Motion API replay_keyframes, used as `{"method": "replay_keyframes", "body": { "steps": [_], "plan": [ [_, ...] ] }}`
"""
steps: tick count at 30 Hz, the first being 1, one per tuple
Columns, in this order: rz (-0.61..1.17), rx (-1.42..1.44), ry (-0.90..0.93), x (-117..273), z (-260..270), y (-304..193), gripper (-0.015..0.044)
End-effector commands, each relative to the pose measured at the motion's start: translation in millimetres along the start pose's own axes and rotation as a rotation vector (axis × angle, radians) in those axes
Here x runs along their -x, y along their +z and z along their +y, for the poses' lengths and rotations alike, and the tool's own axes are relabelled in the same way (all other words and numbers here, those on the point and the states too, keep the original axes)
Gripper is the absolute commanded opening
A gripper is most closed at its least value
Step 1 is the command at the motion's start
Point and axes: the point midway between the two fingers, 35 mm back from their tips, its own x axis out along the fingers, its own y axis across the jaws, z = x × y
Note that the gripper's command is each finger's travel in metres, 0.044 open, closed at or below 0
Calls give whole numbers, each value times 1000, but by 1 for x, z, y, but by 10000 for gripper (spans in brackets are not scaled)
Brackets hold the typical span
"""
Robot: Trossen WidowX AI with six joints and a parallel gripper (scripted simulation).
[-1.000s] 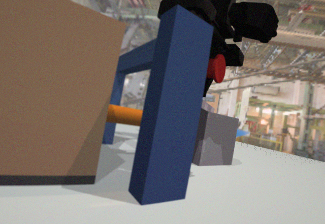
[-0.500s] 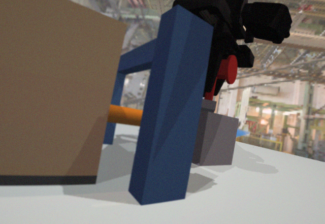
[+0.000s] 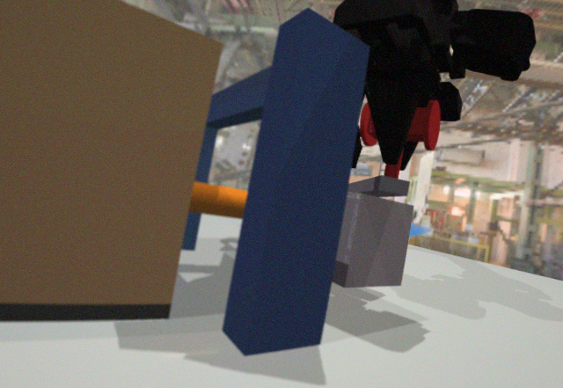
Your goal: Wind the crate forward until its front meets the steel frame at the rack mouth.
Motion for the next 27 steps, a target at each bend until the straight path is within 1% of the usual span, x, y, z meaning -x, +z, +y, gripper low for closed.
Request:
{"method": "replay_keyframes", "body": {
  "steps": [1, 27],
  "plan": [
    [-28, 20, 29, 1, 17, 16, 0],
    [-30, 20, 33, 3, 54, 34, 0]
  ]
}}
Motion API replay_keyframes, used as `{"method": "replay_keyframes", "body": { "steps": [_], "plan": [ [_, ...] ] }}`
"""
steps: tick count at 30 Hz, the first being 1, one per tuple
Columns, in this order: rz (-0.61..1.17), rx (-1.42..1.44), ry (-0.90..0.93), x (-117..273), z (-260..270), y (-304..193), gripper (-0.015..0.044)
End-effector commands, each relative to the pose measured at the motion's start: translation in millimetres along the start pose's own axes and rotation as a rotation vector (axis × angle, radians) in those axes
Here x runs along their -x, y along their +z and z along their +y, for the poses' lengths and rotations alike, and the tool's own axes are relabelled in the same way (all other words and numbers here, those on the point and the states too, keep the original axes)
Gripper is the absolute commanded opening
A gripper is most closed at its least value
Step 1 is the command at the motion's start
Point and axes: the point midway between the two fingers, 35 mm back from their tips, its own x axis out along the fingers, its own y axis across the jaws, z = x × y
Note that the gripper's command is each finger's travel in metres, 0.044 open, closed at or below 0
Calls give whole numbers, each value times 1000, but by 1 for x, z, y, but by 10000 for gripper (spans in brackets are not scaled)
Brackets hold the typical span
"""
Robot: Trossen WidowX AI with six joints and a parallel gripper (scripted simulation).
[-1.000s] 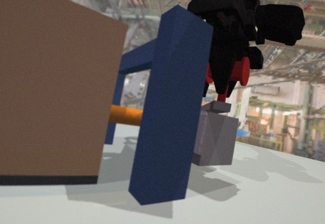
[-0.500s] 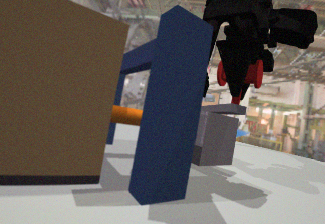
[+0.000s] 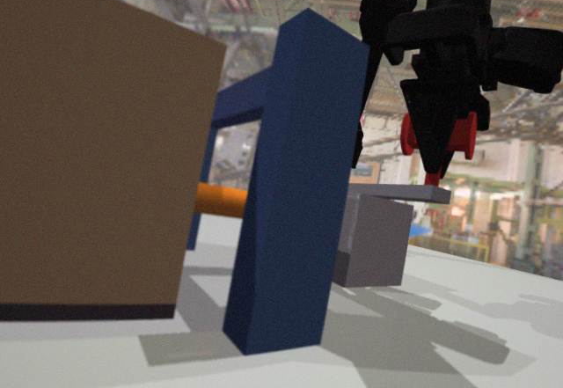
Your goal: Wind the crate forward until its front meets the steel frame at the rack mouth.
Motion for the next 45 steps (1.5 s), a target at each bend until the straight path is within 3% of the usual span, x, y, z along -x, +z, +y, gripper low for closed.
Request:
{"method": "replay_keyframes", "body": {
  "steps": [1, 45],
  "plan": [
    [-12, 23, 42, 1, 24, 9, 0],
    [-12, 23, 48, 3, 92, 0, 0]
  ]
}}
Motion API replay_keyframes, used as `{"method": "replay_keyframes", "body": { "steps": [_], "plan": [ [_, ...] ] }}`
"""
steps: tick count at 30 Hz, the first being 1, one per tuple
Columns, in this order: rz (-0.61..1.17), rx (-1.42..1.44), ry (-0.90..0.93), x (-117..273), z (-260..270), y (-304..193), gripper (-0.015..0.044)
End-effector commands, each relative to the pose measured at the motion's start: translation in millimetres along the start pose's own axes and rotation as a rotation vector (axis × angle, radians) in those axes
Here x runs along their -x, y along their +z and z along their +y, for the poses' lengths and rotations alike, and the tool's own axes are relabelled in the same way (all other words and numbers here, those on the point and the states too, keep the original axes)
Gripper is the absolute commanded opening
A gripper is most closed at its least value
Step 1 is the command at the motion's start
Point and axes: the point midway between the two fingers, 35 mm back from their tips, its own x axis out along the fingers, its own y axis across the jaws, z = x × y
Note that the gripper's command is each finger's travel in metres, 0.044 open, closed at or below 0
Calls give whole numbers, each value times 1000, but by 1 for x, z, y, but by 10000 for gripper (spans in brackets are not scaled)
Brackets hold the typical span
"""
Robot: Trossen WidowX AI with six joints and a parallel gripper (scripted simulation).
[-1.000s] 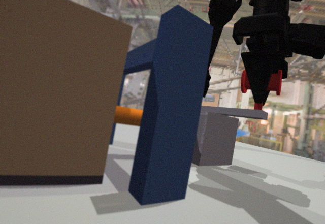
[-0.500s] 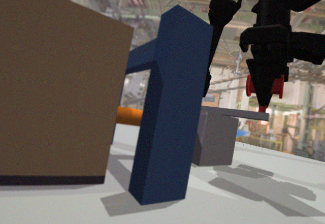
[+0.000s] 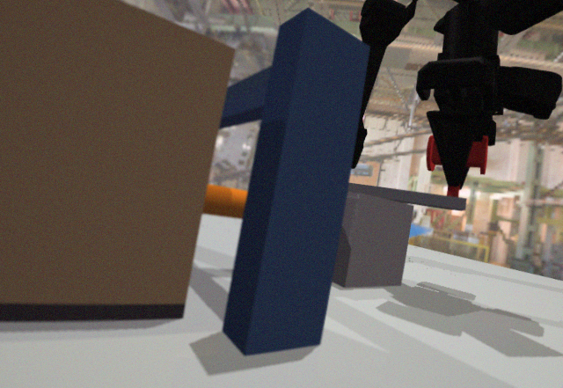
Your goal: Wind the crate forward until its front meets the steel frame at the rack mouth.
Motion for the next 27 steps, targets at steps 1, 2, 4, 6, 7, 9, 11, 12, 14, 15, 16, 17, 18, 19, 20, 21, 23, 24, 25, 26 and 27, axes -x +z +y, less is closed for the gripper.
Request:
{"method": "replay_keyframes", "body": {
  "steps": [1, 2, 4, 6, 7, 9, 11, 12, 14, 15, 16, 17, 18, 19, 20, 21, 23, 24, 25, 26, 27],
  "plan": [
    [14, 6, 30, 0, 17, -7, 0],
    [14, 6, 30, 0, 19, -8, 0],
    [14, 6, 30, 0, 22, -9, 0],
    [14, 6, 31, 0, 25, -11, 0],
    [14, 6, 31, 0, 26, -12, 0],
    [14, 6, 31, 0, 28, -13, 0],
    [14, 6, 31, 0, 31, -15, 0],
    [14, 6, 31, 0, 32, -16, 0],
    [14, 6, 31, 0, 35, -18, 0],
    [14, 6, 31, 1, 36, -19, 0],
    [15, 6, 32, 1, 37, -21, 0],
    [15, 6, 32, 1, 38, -21, 0],
    [15, 6, 32, 1, 40, -23, 0],
    [15, 6, 32, 1, 41, -23, 0],
    [15, 6, 32, 1, 42, -25, 0],
    [15, 6, 32, 1, 43, -26, 0],
    [15, 6, 32, 1, 45, -28, 0],
    [15, 5, 32, 1, 46, -30, 0],
    [15, 5, 32, 1, 47, -30, 0],
    [16, 5, 33, 1, 49, -32, 0],
    [16, 5, 33, 1, 49, -33, 0]
  ]
}}
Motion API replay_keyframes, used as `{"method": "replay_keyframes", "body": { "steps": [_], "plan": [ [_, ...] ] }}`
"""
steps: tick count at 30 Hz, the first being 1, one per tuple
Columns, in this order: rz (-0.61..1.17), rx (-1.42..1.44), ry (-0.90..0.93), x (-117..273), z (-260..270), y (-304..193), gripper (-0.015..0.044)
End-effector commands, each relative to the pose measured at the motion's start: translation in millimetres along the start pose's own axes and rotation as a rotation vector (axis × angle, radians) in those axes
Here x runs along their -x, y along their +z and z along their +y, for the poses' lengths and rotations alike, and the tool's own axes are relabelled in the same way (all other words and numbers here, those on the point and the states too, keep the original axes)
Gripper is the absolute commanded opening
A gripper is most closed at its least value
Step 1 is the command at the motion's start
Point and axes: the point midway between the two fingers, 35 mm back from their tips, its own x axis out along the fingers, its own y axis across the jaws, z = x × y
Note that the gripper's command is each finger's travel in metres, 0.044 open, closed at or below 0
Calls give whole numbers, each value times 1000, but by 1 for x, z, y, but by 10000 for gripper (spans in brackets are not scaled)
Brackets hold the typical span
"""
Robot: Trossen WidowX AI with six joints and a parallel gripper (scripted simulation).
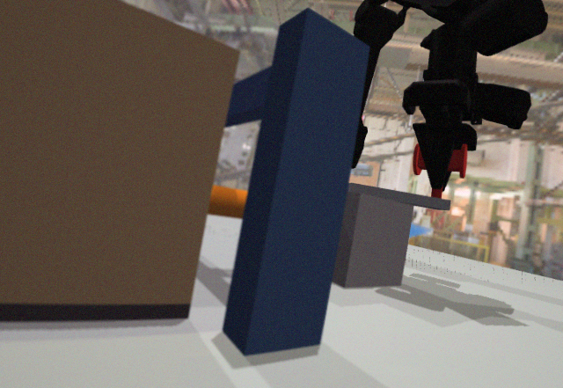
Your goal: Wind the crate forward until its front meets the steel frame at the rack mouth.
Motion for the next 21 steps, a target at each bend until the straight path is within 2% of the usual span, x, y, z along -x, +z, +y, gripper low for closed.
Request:
{"method": "replay_keyframes", "body": {
  "steps": [1, 21],
  "plan": [
    [17, -4, 16, 0, 11, -11, 0],
    [19, -4, 17, 0, 26, -39, 0]
  ]
}}
